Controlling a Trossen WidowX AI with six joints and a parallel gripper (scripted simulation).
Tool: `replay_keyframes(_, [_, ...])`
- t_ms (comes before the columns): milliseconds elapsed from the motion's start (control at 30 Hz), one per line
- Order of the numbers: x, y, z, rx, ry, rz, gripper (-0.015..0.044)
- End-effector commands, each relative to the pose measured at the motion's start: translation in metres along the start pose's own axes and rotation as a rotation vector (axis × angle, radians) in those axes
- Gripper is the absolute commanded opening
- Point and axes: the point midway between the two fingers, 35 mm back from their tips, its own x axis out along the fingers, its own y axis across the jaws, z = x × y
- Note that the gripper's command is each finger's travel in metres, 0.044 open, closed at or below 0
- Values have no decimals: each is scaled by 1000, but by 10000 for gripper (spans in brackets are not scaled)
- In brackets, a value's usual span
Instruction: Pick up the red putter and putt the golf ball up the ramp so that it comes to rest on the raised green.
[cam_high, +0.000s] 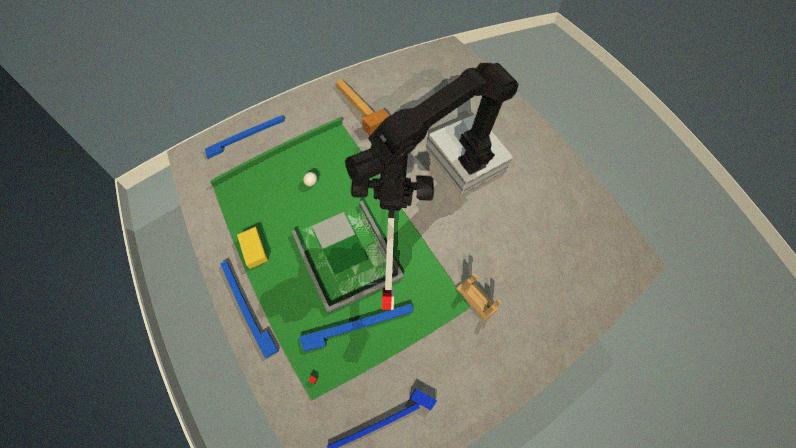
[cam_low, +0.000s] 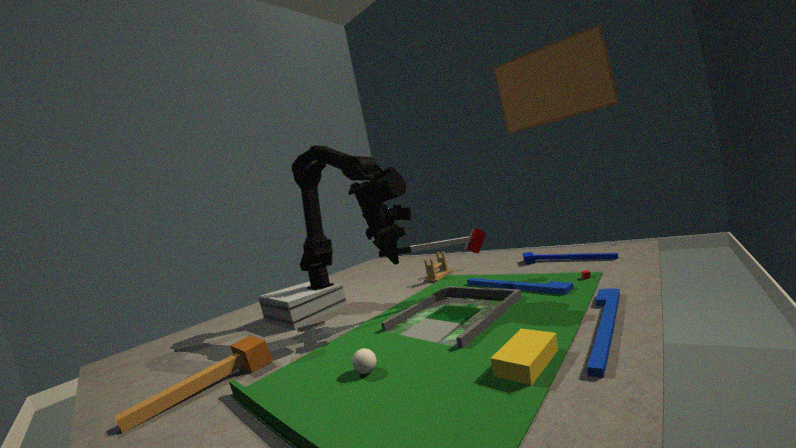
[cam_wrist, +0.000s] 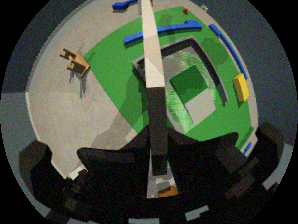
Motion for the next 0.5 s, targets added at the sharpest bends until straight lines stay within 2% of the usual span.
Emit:
replay_keyframes(0, [-6, -19, -19, 95, 15, -20, 0])
replay_keyframes(467, [-24, -62, -89, 376, 68, -69, 0])
